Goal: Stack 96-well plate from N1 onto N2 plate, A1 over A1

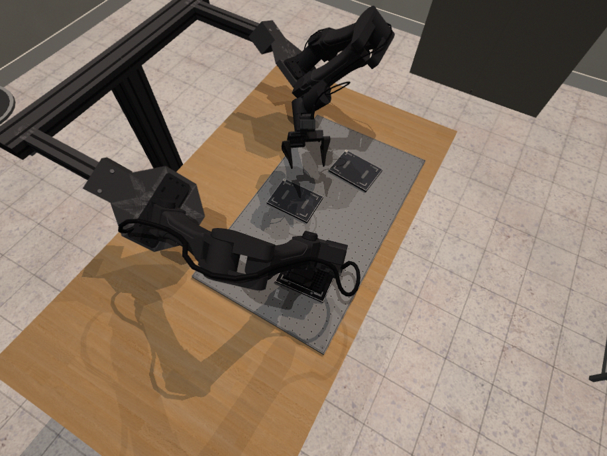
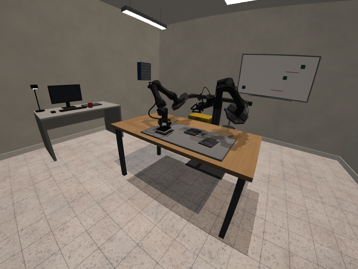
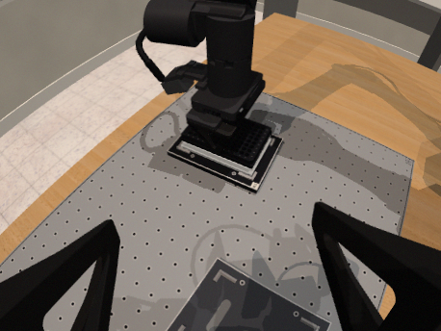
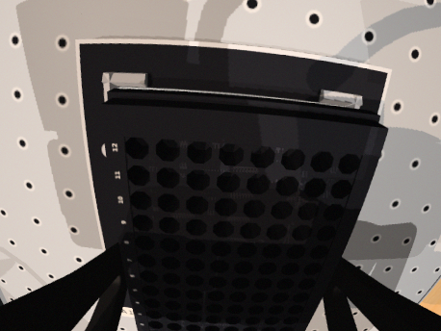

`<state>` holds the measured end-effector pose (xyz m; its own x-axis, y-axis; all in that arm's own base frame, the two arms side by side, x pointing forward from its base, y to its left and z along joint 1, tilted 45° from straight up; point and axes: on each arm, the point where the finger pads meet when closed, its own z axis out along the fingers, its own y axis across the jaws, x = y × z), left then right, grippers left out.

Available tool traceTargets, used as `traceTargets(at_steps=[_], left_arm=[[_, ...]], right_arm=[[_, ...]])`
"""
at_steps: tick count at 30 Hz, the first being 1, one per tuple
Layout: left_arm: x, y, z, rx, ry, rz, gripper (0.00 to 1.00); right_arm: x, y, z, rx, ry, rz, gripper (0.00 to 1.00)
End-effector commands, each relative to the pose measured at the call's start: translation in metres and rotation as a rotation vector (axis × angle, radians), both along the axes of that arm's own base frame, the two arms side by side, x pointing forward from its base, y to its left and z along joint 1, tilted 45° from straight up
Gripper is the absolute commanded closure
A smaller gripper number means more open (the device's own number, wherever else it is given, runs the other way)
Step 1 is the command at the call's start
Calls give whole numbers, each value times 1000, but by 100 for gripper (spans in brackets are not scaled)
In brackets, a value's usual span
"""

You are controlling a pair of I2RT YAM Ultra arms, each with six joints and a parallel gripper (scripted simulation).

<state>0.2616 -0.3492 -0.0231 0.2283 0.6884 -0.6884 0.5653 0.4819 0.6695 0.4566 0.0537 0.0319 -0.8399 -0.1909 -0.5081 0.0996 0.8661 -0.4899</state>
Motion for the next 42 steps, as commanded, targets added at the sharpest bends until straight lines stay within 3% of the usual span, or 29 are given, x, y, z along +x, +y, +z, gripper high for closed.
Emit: traceTargets(at_steps=[1, 42], left_arm=[[-7, 1, -7, 17, 7, -30, 0], [-7, 1, -7, 17, 7, -30, 0]], right_arm=[[-3, 9, 13, -4, -15, 5, 20], [-11, 21, 21, 13, -37, 15, 20]])
